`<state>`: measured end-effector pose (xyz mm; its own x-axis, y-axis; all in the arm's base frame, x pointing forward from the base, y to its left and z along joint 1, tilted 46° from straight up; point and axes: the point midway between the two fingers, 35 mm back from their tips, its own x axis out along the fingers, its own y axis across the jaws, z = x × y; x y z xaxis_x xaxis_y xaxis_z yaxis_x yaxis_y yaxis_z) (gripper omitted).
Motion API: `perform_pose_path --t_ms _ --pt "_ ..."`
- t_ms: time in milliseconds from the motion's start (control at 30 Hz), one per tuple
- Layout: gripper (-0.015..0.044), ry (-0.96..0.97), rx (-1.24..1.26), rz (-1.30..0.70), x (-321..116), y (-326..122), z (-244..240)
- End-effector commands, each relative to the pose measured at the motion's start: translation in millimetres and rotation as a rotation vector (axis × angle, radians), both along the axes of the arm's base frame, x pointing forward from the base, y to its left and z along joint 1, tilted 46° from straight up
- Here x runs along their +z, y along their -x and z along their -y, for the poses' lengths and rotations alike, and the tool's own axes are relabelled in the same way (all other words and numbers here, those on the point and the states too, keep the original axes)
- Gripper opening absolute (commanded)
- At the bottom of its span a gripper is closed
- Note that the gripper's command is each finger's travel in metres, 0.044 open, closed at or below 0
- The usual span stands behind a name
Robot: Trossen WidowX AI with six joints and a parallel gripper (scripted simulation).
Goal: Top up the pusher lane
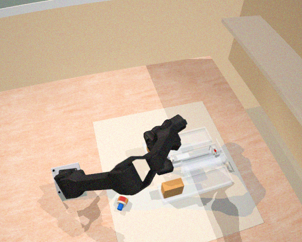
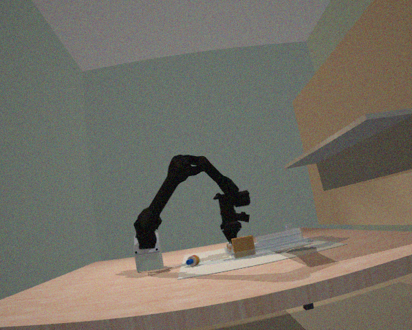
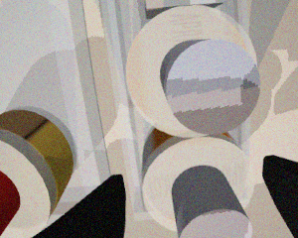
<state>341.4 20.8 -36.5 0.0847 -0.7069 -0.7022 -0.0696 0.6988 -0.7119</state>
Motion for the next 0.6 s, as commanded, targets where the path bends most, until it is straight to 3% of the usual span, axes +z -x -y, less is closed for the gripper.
perform_pose_path --t_ms 0,567 --pt "0.0307 -0.003 -0.003 0.005 6.6 -0.2 -6.7" --pt "0.0307 -0.004 -0.003 0.003 12.3 27.8 -12.3"
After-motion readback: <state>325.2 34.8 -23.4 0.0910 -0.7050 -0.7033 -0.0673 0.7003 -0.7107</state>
